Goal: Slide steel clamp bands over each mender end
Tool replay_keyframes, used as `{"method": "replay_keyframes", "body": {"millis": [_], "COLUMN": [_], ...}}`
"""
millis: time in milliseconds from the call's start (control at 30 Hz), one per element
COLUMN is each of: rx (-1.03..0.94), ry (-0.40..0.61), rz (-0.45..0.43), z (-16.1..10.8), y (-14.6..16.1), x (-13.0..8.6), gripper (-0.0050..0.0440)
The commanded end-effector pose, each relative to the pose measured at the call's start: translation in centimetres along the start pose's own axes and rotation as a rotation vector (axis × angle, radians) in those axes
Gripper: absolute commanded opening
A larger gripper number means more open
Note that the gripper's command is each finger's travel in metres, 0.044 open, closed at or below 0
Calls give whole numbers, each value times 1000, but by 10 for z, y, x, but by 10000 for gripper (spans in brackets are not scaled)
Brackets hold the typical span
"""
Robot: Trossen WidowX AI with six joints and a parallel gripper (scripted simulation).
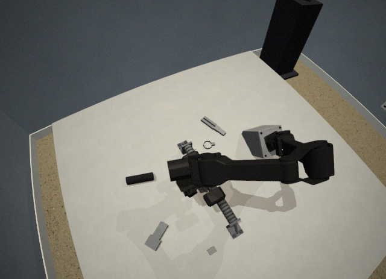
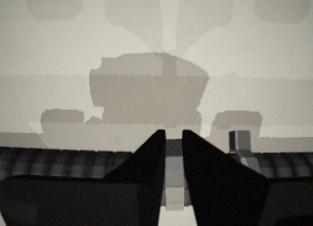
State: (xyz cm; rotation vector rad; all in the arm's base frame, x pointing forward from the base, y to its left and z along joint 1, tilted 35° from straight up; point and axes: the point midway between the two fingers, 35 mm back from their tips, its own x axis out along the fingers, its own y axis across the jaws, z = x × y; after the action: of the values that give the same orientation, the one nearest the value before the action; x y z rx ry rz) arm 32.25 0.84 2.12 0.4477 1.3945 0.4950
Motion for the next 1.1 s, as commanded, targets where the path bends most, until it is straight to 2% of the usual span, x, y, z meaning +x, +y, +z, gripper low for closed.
{"method": "replay_keyframes", "body": {"millis": [0, 100, 533, 633, 733, 1067], "rx": [0, 0, 0, 0, 0, 0], "ry": [0, 0, 0, 0, 0, 0], "rz": [0, 0, 0, -1, 0, 0], "z": [0, 0, 0, 1, 1, 1], "y": [0, 0, 0, 0, 0, 0], "x": [0, 0, 0, -16, -47, -50], "gripper": [24, 90, 90, 90, 90, 90]}}
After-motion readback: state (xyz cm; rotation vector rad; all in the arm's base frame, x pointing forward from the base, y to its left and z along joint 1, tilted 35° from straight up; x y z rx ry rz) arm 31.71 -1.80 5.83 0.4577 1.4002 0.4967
